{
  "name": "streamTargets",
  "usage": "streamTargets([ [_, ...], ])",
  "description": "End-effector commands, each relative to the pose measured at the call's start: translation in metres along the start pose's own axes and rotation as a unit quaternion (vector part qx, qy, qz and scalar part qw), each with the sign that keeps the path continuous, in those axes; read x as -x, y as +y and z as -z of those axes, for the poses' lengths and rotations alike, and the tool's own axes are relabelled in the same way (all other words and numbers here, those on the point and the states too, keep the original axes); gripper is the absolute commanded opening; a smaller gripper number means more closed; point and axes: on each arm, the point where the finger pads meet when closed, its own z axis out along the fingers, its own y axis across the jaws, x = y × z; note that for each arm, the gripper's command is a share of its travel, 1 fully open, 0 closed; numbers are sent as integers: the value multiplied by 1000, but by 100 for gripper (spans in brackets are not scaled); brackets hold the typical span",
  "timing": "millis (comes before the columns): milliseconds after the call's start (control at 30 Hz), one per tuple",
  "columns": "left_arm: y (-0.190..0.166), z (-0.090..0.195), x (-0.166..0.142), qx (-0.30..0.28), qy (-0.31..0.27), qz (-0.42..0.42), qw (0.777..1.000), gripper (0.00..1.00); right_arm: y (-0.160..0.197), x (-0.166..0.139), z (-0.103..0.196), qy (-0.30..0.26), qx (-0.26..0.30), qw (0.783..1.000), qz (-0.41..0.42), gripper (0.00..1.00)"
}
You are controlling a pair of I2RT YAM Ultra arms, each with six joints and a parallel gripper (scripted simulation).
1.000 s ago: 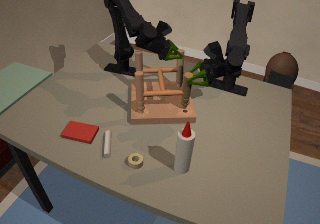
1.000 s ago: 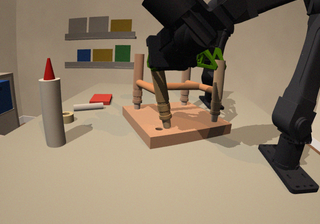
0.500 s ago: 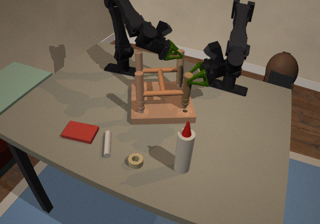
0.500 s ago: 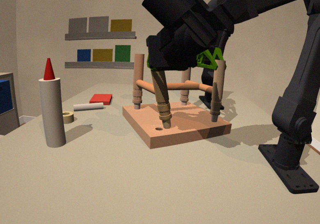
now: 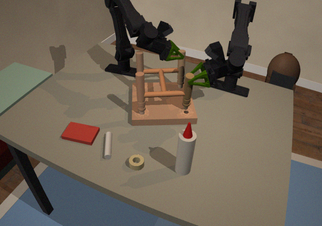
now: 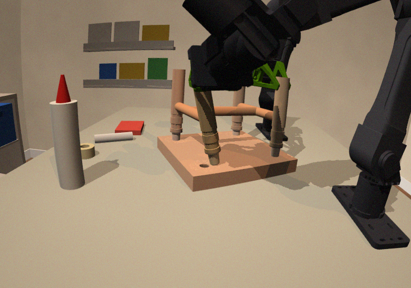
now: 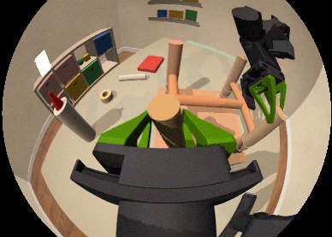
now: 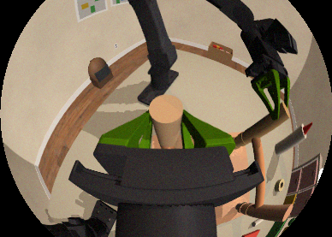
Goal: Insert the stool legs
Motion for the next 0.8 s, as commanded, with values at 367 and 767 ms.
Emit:
streamTargets([
  [367,-26,-3,-1,-42,-10,6,999,28,-30,15,7,-8,-51,998,37,28],
  [767,-39,-4,0,-67,-18,22,997,28,-44,16,10,-1,-80,996,47,28],
])
